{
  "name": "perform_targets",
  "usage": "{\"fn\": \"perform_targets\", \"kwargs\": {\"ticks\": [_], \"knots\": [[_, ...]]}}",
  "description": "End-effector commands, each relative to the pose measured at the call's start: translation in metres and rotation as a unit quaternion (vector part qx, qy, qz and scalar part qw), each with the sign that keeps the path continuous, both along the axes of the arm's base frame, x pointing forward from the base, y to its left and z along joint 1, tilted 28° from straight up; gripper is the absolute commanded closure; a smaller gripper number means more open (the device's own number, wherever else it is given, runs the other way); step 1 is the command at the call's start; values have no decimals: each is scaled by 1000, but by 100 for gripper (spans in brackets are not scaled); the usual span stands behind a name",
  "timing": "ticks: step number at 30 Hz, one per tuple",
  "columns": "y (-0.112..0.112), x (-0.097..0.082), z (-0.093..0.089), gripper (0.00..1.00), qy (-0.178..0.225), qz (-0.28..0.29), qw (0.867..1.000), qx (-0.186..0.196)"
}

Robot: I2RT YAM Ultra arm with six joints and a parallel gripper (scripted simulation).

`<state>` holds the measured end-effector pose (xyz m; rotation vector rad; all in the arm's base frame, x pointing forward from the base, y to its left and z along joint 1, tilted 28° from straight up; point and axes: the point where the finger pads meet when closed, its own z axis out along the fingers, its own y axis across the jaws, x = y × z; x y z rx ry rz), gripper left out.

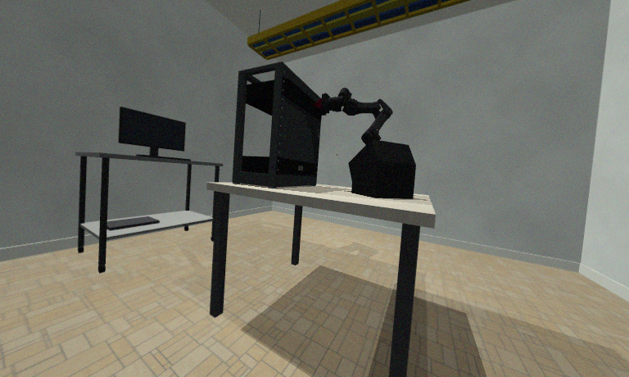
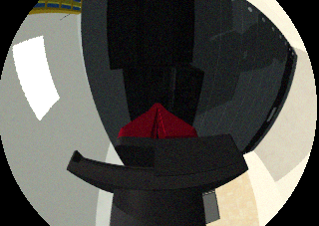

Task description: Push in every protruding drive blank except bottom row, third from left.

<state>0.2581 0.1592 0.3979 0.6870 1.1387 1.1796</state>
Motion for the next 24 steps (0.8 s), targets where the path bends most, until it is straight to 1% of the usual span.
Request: {"fn": "perform_targets", "kwargs": {"ticks": [1, 16, 24], "knots": [[12, 2, 11, 100, -7, 20, 1000, -9], [11, 6, 12, 100, -7, 17, 1000, -9], [13, 5, 12, 100, -7, 21, 1000, -10]]}}
